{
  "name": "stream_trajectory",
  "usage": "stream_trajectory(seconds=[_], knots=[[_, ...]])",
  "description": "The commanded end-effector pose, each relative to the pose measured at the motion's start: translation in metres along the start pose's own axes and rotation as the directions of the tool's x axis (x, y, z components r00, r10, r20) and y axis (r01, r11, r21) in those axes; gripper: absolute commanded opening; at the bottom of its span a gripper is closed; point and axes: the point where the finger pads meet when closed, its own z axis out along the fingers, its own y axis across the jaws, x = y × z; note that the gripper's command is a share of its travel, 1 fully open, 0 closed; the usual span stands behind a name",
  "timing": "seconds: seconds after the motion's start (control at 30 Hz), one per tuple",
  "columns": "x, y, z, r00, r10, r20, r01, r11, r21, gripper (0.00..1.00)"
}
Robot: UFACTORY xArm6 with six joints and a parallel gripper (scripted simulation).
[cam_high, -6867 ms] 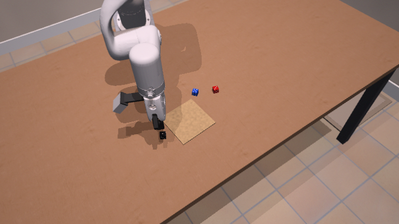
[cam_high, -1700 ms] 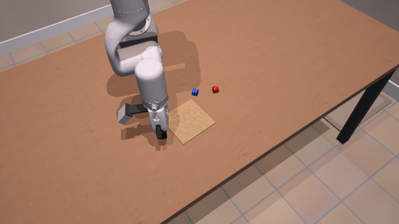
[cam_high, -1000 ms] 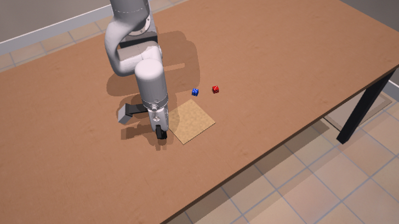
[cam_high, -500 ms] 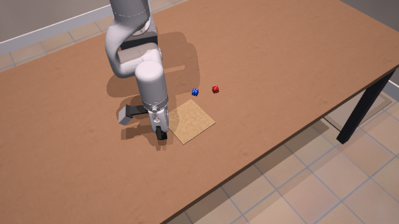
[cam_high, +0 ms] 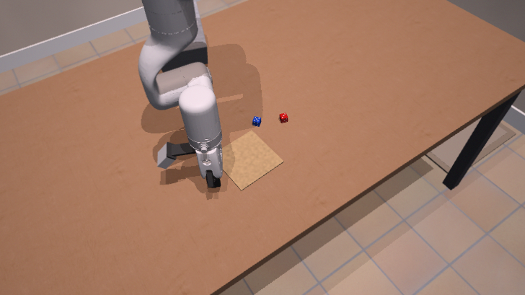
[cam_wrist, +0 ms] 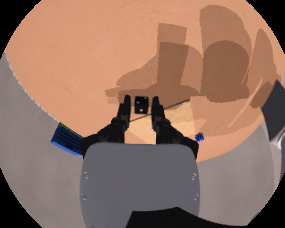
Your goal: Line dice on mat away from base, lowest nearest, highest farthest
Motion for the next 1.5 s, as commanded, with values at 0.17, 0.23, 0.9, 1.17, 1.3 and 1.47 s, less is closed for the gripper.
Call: stream_trajectory(seconds=[0.17, 0.23, 0.9, 1.17, 1.3, 1.47], knots=[[-0.0003, -0.0009, 0.0018, 1.0, 0.0, -0.004, 0.0, 1.0, 0.004, 0.36], [-0.0003, -0.0009, 0.0018, 1.0, 0.0, -0.004, 0.0, 1.0, 0.004, 0.36], [-0.0003, -0.0009, 0.0018, 1.0, 0.0, -0.004, 0.0, 1.0, 0.004, 0.36], [-0.0003, -0.0009, 0.0018, 1.0, 0.0, -0.004, 0.0, 1.0, 0.004, 0.36], [-0.0003, -0.0009, 0.0018, 1.0, 0.0, -0.004, 0.0, 1.0, 0.004, 0.36], [-0.0003, -0.0009, 0.0018, 1.0, 0.0, -0.004, 0.0, 1.0, 0.004, 0.15]])
